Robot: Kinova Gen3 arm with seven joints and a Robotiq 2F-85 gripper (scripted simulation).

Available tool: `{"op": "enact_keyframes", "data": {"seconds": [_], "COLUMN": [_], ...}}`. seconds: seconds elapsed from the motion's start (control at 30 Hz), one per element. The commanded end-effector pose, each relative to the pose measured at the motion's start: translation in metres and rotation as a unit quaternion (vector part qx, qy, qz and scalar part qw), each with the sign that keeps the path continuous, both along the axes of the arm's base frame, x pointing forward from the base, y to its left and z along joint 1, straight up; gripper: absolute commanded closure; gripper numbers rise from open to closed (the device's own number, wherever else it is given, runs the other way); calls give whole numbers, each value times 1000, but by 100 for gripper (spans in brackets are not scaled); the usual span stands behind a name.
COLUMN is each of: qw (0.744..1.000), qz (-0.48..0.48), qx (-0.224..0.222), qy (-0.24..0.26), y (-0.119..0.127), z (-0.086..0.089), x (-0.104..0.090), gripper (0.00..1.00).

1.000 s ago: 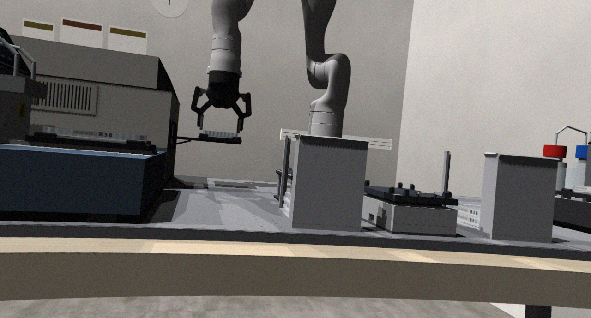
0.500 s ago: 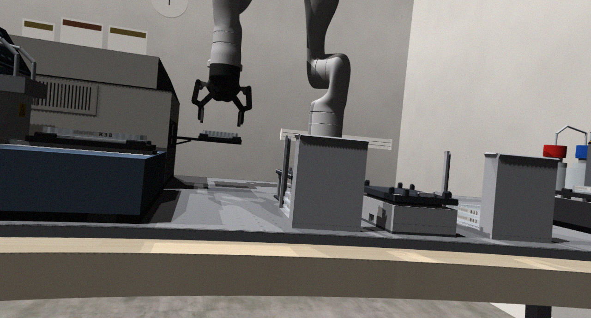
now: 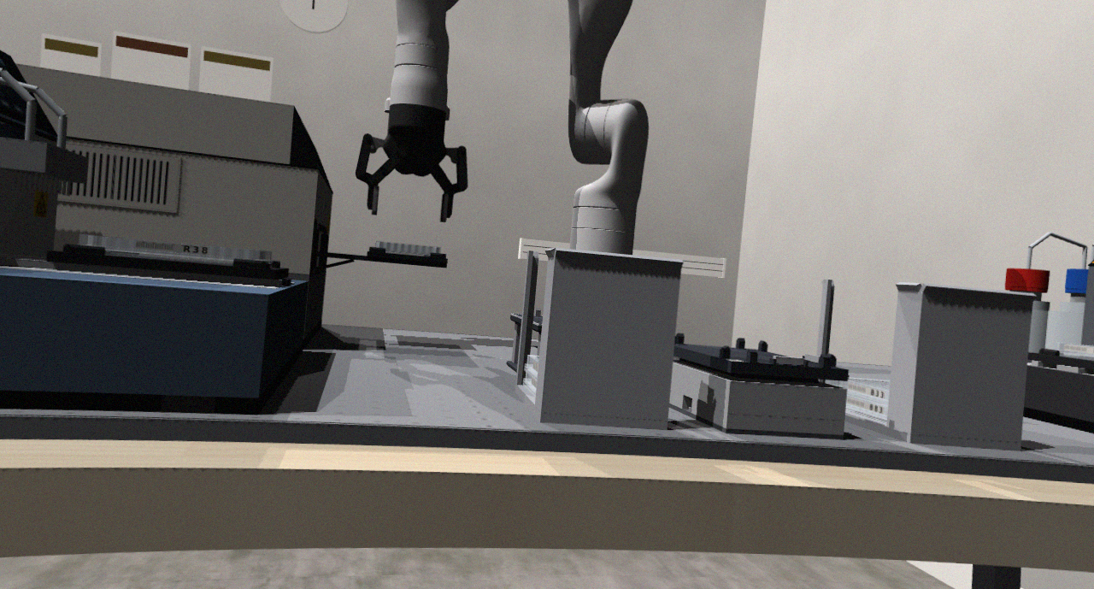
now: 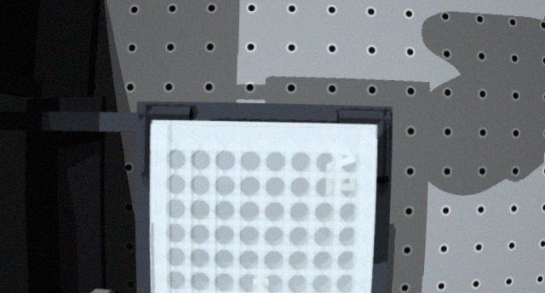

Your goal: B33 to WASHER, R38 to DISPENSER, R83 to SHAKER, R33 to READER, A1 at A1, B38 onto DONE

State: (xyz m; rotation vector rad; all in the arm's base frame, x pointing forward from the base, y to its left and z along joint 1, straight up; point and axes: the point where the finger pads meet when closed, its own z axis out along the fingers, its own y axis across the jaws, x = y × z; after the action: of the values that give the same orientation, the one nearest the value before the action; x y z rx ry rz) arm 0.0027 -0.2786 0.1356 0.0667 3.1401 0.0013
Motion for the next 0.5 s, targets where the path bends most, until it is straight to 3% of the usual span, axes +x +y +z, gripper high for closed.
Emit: {"op": "enact_keyframes", "data": {"seconds": [0.0,0.47], "qw": [1000,1000], "qz": [0,0], "qx": [-1,-1], "qy": [0,0], "y": [0,0], "z": [6,22], "x": [0,0], "gripper": [0,0]}}
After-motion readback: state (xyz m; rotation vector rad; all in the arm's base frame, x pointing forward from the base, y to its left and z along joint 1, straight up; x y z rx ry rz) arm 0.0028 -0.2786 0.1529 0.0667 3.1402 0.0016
